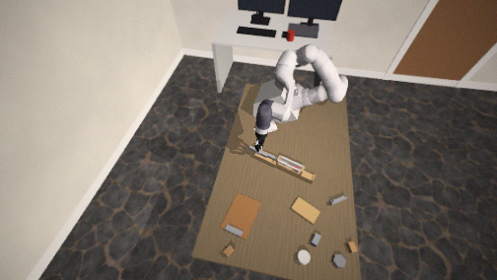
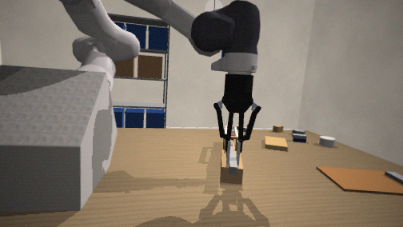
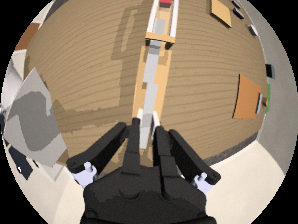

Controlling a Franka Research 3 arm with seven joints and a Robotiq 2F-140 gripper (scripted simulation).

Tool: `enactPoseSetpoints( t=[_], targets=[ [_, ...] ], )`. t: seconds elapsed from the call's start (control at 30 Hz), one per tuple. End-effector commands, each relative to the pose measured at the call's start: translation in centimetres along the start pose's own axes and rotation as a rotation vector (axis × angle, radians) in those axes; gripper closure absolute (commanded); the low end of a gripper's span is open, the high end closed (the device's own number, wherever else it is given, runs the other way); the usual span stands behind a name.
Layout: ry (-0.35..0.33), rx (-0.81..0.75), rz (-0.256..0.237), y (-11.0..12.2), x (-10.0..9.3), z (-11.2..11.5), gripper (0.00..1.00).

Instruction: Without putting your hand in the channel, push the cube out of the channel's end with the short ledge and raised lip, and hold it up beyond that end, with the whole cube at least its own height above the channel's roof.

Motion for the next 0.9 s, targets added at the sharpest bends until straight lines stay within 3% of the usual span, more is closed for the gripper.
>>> enactPoseSetpoints(
  t=[0.0,0.87],
  targets=[
    [0.033,-0.028,-0.018,-0.1,-0.1,-0.5,1.0],
    [0.033,-0.028,-0.018,-1.7,-0.3,-7.4,1.0]
  ],
)
Point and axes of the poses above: the point where the finger pads meet when closed, its own x axis out along the fingers, its own y axis across the jaws, z = x × y, the point moved 3 cm from there along -x, back along the fingers, and after that the axes turned 12 degrees about x, right-handed, at the moved point
